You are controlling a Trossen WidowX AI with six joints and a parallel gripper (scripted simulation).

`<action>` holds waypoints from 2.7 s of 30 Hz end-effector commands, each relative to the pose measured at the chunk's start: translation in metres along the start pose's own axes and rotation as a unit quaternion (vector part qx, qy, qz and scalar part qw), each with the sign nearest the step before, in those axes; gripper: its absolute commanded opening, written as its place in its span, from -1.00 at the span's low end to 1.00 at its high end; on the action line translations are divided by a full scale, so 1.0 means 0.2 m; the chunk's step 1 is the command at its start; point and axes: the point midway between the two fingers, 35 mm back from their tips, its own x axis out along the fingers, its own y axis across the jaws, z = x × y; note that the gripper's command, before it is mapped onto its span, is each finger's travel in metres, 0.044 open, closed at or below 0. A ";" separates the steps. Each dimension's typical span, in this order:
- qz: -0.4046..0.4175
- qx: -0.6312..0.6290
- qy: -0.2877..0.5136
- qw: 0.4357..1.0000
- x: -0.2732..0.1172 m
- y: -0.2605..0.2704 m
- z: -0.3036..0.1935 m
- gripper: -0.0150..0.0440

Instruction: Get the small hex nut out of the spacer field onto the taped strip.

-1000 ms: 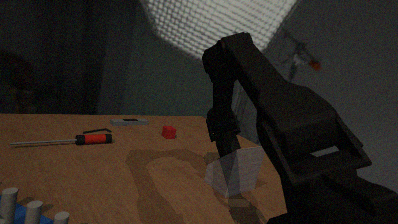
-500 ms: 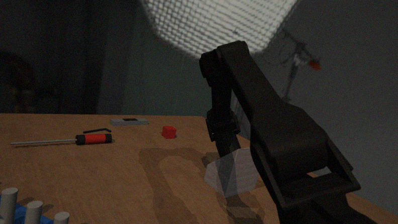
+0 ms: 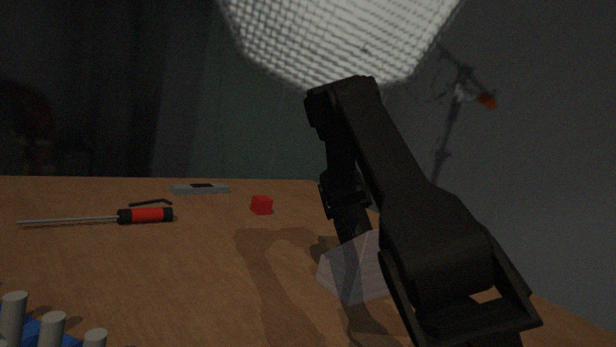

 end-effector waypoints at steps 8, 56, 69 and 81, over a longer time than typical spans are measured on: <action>0.005 -0.002 0.002 1.000 0.02 0.02 -0.01 0.23; -0.005 0.024 0.007 1.000 -0.81 -0.09 0.32 -0.49; -0.046 0.151 0.053 0.986 -1.04 0.05 0.14 -0.49; -0.090 0.275 0.088 0.953 -1.22 0.23 -0.03 -0.49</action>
